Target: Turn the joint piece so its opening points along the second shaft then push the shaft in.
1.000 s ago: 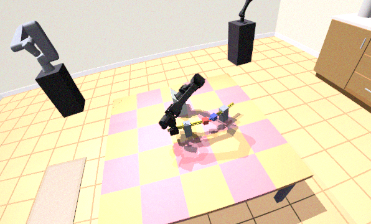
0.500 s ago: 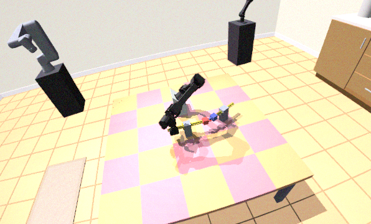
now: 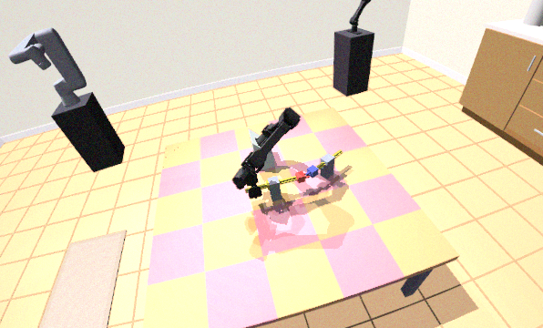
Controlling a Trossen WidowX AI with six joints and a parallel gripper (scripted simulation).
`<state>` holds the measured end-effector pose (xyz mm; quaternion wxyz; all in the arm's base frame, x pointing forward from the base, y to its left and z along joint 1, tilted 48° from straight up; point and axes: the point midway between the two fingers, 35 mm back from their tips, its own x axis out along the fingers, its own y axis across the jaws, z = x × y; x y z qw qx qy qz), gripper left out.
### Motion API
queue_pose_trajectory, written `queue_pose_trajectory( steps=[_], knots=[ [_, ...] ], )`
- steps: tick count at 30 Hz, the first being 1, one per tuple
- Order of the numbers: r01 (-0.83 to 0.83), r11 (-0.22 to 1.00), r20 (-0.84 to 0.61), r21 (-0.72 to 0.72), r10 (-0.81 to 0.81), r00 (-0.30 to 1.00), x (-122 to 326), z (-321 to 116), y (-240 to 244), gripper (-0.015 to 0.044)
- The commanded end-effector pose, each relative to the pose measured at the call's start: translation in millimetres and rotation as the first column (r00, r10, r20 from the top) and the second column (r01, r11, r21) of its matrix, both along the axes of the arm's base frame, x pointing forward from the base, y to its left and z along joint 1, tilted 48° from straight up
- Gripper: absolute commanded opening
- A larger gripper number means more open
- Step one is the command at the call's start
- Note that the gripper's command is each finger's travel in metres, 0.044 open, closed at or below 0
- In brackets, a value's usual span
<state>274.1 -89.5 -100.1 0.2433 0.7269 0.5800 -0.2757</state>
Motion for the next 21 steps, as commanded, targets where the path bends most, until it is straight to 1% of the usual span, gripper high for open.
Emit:
queue_pose_trajectory(
  steps=[1, 2, 3, 13, 17, 21],
  knots=[
    [-0.002, 1.000, 0.001, 0.001, 0.002, 1.000, 0, 0, 0, 0.0408],
    [-0.002, 1.000, 0.001, 0.001, 0.002, 1.000, 0, 0, 0, 0.0434],
    [-0.002, 1.000, 0.001, 0.001, 0.002, 1.000, 0, 0, 0, 0.0440],
    [-0.002, 1.000, 0.001, 0.001, 0.002, 1.000, 0, 0, 0, 0.0440],
    [0.000, 1.000, 0.002, 0.002, 0.000, 1.000, -5, 19, -20, 0.0440],
    [0.000, 1.000, 0.002, 0.003, 0.000, 1.000, -5, 20, -21, 0.0440]
  ],
)
